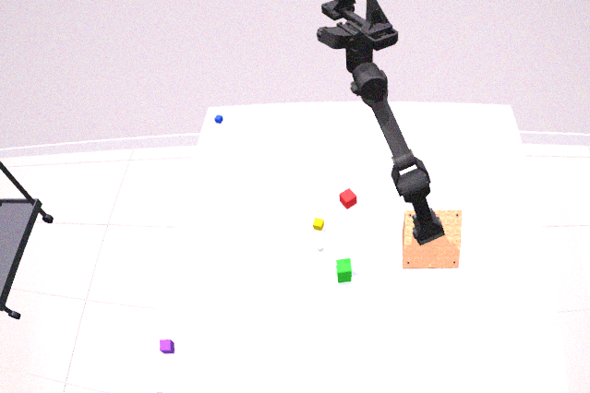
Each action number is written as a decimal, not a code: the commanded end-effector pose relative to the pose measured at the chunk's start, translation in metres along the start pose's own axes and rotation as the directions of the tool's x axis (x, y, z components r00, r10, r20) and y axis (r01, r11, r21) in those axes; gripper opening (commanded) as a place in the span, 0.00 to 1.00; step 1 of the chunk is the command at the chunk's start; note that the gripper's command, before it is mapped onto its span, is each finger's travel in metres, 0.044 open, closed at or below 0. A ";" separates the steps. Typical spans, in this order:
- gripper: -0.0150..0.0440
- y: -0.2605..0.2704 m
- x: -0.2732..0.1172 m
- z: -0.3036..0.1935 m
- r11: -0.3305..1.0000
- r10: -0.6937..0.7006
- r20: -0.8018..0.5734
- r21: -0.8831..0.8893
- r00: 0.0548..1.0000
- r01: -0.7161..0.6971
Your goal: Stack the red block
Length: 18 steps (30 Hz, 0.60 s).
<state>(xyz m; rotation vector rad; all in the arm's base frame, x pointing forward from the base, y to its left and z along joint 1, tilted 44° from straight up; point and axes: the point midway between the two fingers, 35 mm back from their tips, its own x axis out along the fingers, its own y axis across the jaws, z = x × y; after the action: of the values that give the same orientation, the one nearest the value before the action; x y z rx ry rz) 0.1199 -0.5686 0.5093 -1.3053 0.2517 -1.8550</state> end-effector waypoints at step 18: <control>1.00 0.276 -0.207 -0.010 0.391 0.912 -0.025 -0.258 0.410 -0.884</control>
<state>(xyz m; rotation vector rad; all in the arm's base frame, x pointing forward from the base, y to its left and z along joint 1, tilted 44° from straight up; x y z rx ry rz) 0.2578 -0.6119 0.2544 -1.1090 0.8777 -0.9551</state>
